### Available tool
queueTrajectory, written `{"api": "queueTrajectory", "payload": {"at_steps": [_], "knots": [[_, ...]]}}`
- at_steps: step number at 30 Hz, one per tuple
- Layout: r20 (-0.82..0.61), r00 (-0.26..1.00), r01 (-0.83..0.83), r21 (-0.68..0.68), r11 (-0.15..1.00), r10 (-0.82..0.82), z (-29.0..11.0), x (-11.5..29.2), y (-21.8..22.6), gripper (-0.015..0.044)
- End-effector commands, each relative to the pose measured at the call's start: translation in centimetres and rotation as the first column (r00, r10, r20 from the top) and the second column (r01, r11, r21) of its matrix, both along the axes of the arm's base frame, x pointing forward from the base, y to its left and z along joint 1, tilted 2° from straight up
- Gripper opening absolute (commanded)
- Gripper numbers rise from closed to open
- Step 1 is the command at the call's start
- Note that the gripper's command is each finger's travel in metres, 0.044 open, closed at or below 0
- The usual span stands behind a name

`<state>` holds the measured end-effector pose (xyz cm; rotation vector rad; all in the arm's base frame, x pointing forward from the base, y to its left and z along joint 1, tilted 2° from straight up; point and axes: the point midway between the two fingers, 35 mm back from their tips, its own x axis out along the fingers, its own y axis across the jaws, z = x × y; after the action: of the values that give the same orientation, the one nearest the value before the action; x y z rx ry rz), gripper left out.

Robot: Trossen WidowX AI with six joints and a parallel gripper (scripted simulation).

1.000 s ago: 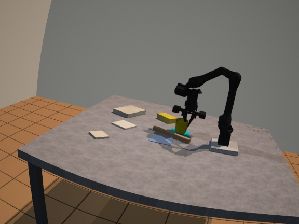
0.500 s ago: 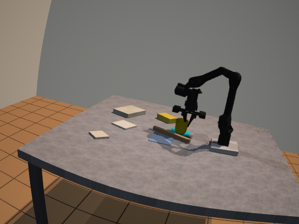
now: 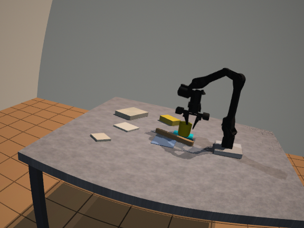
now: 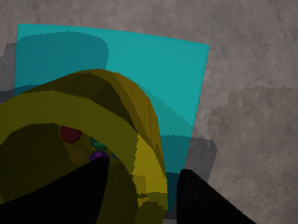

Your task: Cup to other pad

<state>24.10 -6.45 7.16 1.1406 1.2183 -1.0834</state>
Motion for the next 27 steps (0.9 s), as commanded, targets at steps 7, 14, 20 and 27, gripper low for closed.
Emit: {"api": "queueTrajectory", "payload": {"at_steps": [7, 14, 20, 27], "knots": [[0.002, 1.000, -0.002, 0.001, 1.000, 0.002, 1.3, 0.1, 0.0, 0.0147], [0.001, 1.000, -0.003, 0.002, 1.000, 0.003, 2.1, 0.1, -0.1, 0.0147], [0.001, 1.000, -0.003, 0.002, 1.000, 0.003, 2.8, 0.0, -0.1, 0.0147], [0.000, 1.000, -0.004, 0.003, 1.000, 0.004, 3.7, 0.0, -0.1, 0.0147]]}}
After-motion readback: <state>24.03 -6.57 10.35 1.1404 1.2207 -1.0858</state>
